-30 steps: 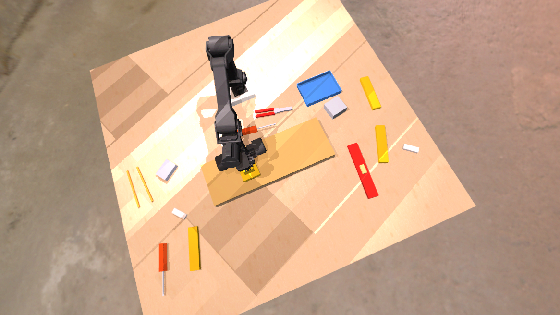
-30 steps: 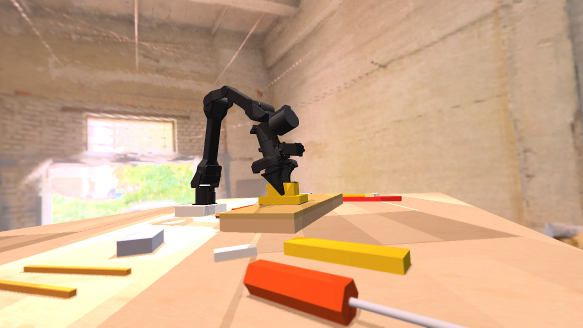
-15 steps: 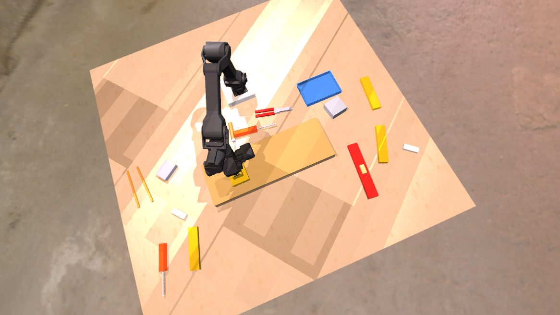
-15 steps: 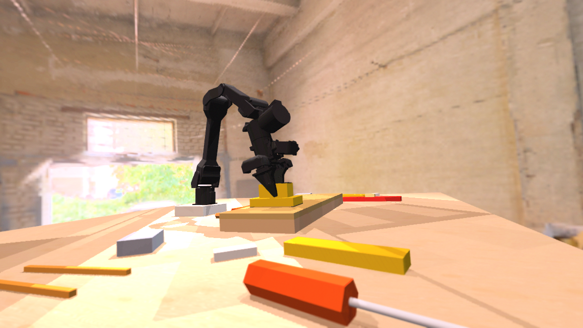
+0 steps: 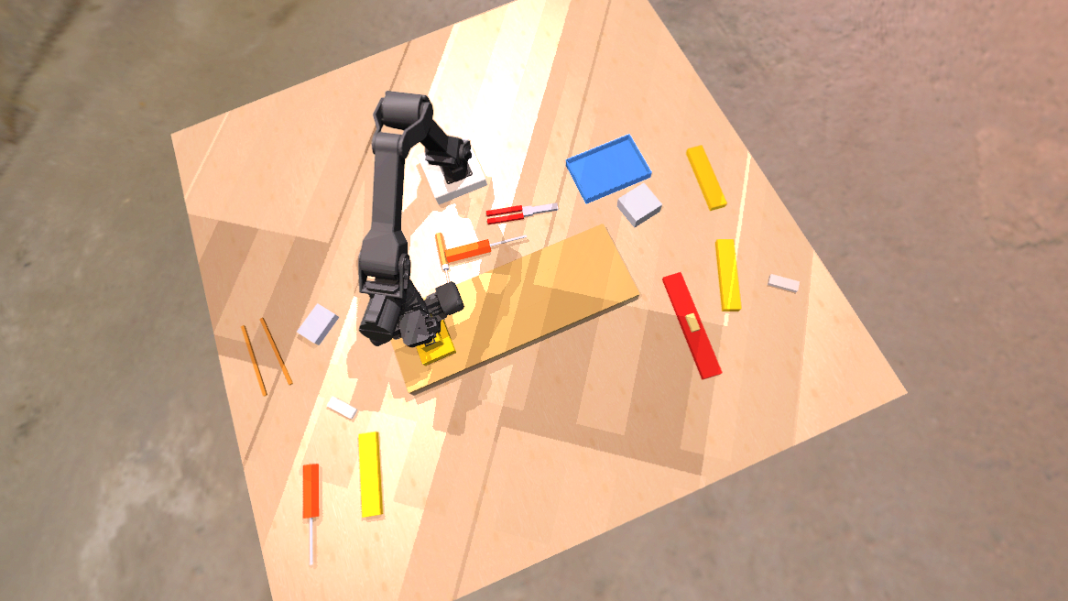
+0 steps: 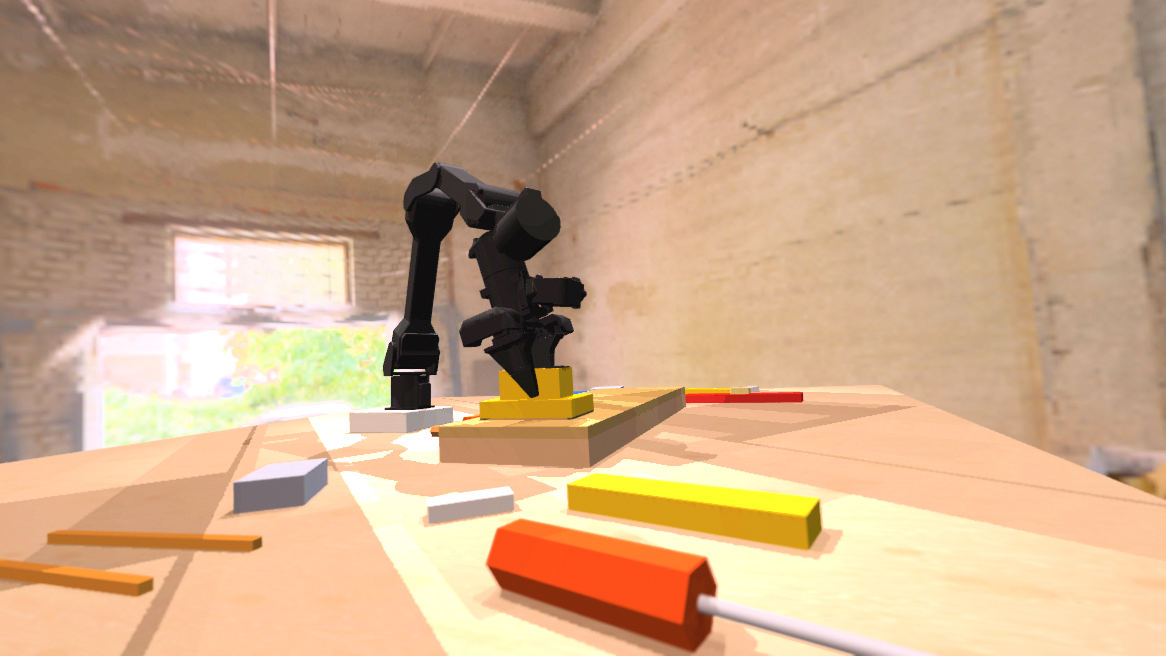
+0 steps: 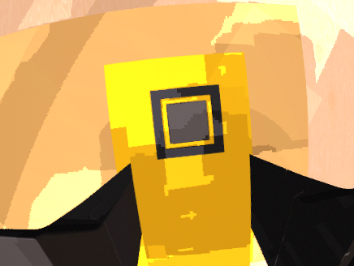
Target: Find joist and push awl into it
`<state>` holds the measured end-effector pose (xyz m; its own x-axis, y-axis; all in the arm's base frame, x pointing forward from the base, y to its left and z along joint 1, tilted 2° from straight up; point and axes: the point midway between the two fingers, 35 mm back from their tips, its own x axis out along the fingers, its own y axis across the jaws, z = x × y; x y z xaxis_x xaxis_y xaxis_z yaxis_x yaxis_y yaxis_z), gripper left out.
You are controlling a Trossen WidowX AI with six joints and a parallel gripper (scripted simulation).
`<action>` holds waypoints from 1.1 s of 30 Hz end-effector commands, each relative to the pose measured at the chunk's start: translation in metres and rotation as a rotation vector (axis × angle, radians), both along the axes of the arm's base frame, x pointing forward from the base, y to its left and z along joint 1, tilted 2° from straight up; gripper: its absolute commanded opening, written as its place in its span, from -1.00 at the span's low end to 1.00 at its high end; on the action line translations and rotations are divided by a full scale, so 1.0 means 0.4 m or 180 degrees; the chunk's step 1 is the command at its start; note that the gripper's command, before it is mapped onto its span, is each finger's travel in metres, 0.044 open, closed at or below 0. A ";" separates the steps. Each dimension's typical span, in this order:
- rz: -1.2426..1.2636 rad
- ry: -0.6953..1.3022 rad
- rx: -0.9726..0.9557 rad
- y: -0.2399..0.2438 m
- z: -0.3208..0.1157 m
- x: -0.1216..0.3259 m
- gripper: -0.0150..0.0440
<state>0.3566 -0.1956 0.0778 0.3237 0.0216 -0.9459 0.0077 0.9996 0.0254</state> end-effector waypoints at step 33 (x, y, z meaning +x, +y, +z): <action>-0.0015 0.0008 -0.0025 -0.068 0.175 -0.004 -0.49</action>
<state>0.3556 -0.2210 0.1292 0.3106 0.0215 -0.9503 0.0163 0.9995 0.0280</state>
